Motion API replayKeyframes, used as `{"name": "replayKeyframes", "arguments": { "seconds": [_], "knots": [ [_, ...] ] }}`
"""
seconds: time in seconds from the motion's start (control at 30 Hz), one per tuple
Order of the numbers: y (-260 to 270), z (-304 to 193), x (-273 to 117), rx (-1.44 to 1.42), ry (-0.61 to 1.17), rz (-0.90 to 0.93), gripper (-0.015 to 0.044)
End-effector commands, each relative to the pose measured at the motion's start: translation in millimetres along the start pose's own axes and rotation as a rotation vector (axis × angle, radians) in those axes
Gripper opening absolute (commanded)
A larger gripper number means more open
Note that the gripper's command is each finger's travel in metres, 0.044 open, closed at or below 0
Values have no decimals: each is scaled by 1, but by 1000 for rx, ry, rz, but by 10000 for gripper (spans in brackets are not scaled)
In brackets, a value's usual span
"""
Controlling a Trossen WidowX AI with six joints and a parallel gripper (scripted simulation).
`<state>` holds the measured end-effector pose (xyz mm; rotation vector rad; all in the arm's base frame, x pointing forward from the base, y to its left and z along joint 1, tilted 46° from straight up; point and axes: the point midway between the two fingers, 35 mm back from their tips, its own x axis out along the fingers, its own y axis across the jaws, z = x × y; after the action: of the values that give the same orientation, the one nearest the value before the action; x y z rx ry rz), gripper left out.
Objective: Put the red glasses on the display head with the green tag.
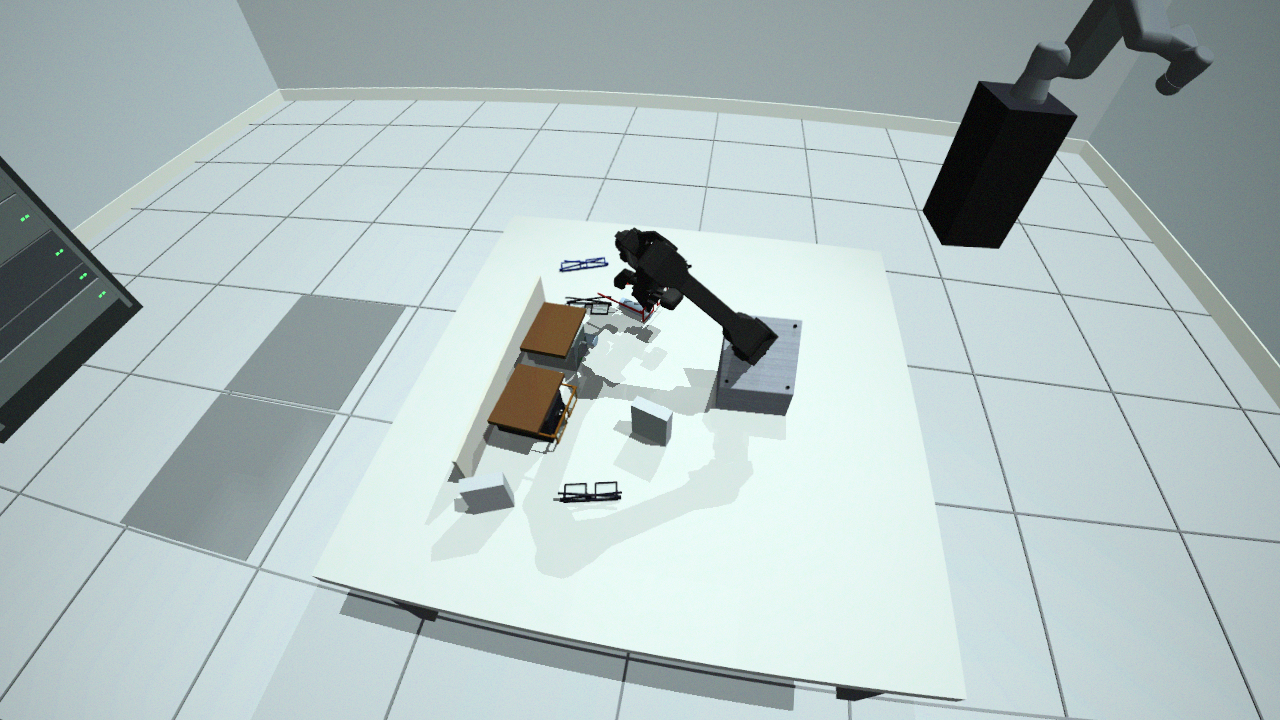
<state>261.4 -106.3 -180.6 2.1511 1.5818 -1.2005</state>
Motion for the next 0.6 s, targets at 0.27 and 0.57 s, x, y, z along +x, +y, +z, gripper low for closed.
{"name": "replayKeyframes", "arguments": {
  "seconds": [0.27, 0.57],
  "knots": [
    [-2, -8, -2, 0, 3, 7, 0],
    [-5, -12, -2, 0, 4, 7, 0]
  ]
}}
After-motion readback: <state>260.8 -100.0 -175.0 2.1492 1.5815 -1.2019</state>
